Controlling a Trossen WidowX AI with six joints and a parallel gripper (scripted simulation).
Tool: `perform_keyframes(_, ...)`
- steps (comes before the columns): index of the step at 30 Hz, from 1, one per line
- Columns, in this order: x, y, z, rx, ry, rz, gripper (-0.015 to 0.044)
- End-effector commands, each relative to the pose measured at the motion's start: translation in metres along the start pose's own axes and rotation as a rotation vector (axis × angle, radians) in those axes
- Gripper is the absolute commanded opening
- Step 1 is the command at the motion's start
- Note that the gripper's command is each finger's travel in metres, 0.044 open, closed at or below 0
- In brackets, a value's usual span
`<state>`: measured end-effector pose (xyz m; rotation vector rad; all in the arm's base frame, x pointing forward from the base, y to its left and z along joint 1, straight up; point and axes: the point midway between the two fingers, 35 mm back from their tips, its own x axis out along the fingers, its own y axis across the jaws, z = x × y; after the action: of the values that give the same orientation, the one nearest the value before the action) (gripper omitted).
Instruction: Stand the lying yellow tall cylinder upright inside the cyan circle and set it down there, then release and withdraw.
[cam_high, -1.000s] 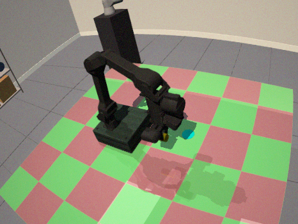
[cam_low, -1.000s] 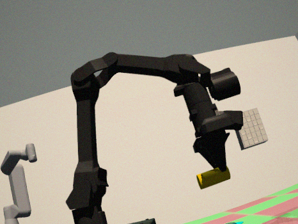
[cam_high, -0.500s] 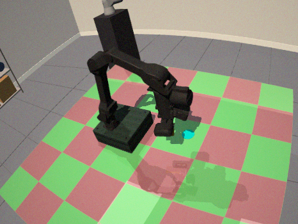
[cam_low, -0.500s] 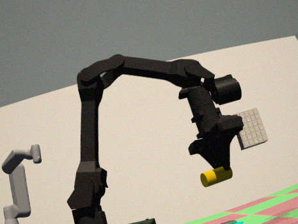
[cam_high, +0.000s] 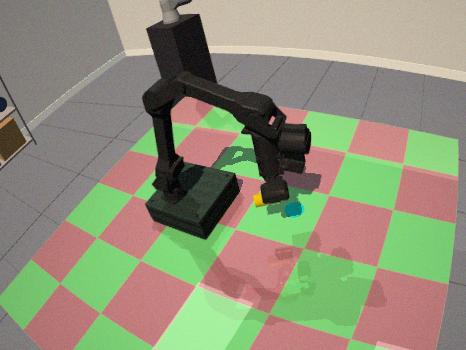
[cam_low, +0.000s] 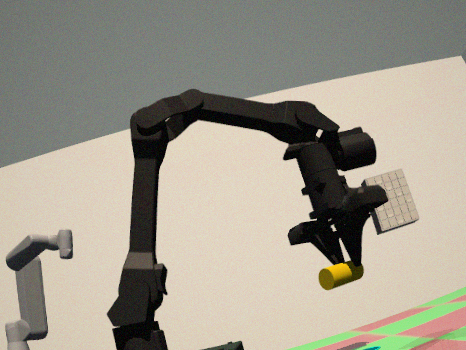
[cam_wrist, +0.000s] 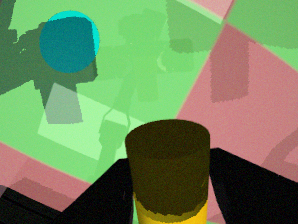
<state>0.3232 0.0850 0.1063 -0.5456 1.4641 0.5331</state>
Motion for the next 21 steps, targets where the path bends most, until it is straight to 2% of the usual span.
perform_keyframes(1, 0.0, 0.007, 0.009, -0.078, 0.001, 0.003, 0.0105)
perform_keyframes(21, -0.001, 0.049, 0.038, -0.445, 0.003, 0.013, 0.0105)
